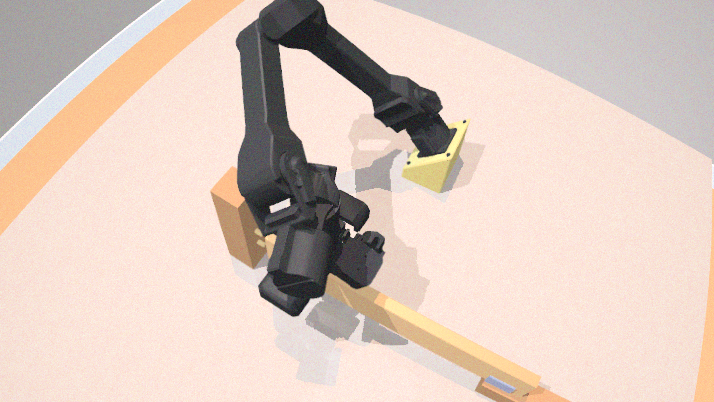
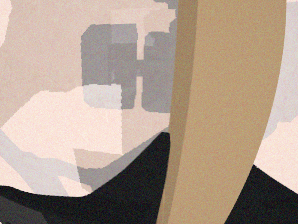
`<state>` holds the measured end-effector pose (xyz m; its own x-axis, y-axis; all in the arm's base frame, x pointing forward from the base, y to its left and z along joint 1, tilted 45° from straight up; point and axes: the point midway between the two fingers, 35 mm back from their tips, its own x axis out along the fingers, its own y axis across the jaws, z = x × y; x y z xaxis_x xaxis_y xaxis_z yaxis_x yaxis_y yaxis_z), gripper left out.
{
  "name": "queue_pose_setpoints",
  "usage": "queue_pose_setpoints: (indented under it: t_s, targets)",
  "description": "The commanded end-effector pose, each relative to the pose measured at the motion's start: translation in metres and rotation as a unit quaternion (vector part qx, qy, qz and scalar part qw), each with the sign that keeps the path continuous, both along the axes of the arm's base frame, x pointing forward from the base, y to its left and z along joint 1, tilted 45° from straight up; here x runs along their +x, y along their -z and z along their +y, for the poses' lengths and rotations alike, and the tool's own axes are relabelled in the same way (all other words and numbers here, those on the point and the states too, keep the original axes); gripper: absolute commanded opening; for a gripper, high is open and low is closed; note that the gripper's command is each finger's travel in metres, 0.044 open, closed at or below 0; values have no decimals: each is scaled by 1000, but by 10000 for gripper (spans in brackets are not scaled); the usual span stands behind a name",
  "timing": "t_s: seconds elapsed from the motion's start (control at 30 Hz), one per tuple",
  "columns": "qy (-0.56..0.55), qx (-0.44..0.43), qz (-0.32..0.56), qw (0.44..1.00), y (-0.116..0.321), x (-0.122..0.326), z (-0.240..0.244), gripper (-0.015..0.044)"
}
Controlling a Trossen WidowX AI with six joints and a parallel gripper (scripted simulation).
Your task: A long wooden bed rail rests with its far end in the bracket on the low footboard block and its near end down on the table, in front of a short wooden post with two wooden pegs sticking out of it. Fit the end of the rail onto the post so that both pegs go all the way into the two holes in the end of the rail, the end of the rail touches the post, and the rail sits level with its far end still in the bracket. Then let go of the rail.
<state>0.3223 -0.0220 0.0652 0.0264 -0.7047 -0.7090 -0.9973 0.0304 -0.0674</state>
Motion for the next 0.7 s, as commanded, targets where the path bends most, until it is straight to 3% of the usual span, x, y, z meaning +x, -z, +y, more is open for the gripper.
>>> queue_pose_setpoints:
  t_s: [0.0, 0.67]
  targets:
    - [-1, 0, 1, 1000, -1, 0, -1, 0]
    - [-1, 0, 1, 1000, -5, -1, -6, 0]
